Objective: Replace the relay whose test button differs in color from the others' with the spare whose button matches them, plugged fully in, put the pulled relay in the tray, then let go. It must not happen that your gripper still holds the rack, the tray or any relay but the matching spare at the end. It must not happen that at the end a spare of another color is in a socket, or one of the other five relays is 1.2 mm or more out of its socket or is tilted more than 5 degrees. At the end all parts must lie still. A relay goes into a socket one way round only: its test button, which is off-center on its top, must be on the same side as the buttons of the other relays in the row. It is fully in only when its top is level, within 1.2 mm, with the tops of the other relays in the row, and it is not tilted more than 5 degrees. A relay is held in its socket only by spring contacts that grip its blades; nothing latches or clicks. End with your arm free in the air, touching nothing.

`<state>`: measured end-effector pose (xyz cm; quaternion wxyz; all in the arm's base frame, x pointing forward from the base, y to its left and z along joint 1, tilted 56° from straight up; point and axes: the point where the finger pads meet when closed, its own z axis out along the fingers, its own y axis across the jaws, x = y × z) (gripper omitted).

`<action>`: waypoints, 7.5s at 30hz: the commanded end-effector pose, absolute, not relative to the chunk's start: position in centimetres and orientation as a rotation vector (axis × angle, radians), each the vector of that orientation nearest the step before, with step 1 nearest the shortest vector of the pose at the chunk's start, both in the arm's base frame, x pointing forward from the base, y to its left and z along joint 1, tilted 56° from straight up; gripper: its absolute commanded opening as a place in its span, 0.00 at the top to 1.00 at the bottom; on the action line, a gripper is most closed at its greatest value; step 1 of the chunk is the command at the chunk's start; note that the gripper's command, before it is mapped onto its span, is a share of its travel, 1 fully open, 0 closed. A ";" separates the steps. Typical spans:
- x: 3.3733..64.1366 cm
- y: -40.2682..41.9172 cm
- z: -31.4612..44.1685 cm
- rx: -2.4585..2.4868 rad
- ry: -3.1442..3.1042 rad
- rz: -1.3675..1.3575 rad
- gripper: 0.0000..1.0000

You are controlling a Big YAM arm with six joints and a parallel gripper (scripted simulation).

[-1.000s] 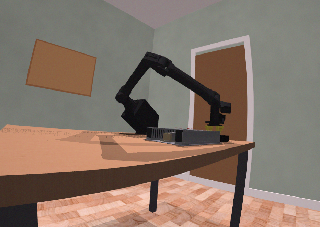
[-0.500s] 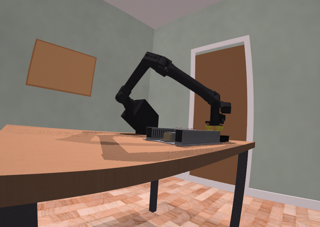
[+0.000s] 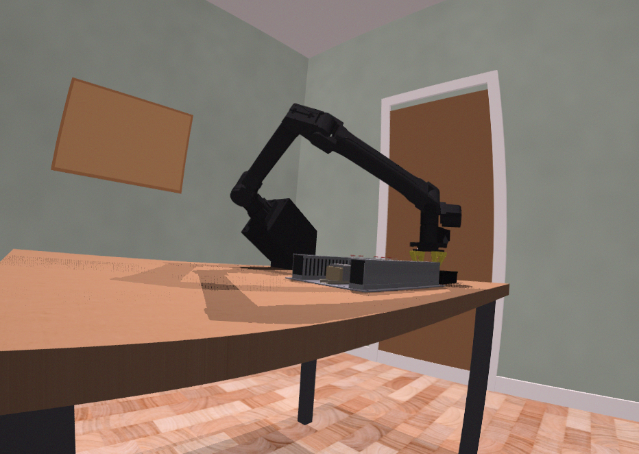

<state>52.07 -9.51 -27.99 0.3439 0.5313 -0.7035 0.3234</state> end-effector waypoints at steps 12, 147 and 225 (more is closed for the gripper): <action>53.9 -10.3 -26.4 1.348 -1.877 0.862 0.41; 54.9 -5.0 -24.5 1.397 -1.861 0.889 0.41; 53.7 -1.0 -22.0 1.354 -1.856 0.840 0.41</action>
